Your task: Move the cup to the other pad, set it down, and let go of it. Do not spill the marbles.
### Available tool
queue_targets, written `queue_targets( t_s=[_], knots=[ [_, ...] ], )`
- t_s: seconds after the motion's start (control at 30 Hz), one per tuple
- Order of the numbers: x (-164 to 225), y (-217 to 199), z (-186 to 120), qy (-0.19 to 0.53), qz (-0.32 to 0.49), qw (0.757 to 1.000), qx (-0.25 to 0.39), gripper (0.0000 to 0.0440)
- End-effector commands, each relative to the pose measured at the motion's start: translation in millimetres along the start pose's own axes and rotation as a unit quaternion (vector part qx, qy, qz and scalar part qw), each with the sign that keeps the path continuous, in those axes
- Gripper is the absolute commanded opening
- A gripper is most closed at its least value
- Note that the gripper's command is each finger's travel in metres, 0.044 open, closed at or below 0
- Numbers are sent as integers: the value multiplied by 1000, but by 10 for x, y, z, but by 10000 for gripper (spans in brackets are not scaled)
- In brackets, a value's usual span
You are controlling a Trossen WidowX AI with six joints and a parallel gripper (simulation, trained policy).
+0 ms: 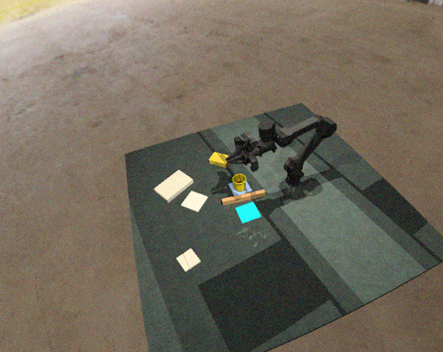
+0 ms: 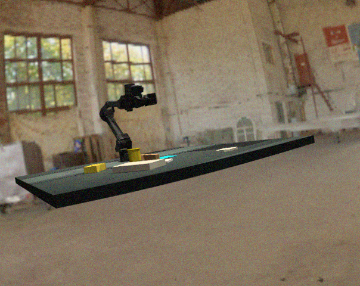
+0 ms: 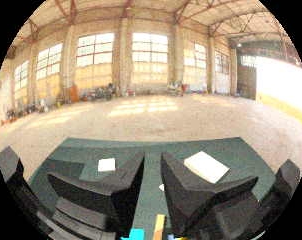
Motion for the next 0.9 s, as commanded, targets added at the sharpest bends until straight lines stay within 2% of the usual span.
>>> queue_targets(
  t_s=[0.0, 0.13, 0.2, 0.87],
  knots=[
    [24, 71, 33, 28, 19, 999, -16, 75],
    [24, 142, 51, 50, 35, 998, -33, 136],
    [22, 175, 60, 61, 43, 996, -41, 150],
    [63, 443, 131, 201, 105, 971, -81, 152]
  ],
)
Point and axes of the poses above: the point midway between the two fingers, 35 mm back from their tips, its own z axis out along the fingers, its own y axis across the jaws, x = y × z, the point moved 5 cm from there along -z, back along the fingers, and after that the axes turned 15 degrees about -z, right-handed, at the moved point
